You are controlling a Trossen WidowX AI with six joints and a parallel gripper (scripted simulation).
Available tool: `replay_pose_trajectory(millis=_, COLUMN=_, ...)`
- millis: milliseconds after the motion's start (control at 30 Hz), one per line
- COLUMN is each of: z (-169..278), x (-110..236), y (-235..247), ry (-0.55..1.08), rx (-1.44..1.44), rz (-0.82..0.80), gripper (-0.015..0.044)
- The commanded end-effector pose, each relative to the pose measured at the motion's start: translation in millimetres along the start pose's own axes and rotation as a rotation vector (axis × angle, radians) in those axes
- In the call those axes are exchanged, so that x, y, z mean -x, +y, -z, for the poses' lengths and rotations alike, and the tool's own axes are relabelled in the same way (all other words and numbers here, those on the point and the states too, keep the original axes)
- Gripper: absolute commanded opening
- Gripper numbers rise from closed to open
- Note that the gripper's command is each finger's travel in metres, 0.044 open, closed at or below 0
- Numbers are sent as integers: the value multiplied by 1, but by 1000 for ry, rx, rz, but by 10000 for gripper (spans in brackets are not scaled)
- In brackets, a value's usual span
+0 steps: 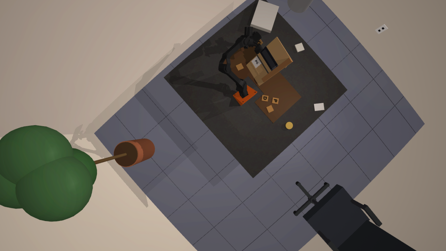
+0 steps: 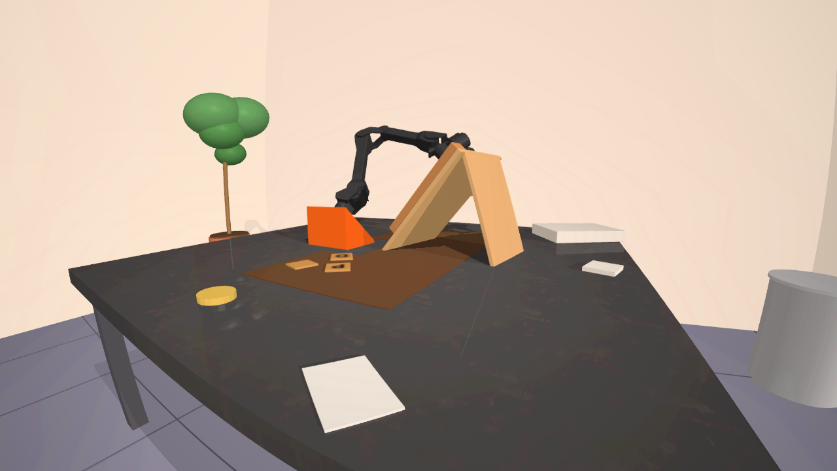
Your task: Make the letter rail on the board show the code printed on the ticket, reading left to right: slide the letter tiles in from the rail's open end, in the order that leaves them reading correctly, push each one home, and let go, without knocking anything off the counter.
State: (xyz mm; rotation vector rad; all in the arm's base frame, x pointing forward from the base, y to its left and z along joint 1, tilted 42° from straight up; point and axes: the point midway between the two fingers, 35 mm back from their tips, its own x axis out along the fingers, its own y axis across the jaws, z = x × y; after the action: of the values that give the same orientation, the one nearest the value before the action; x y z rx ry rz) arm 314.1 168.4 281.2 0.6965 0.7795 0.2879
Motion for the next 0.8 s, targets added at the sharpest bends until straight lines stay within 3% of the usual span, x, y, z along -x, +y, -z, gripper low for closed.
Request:
replay_pose_trajectory(millis=0, z=1, x=0, y=-2, ry=2, rx=4, rz=-2, gripper=0)
replay_pose_trajectory(millis=767, z=1, x=-1, y=-14, ry=2, rx=5, rz=-1, gripper=0)
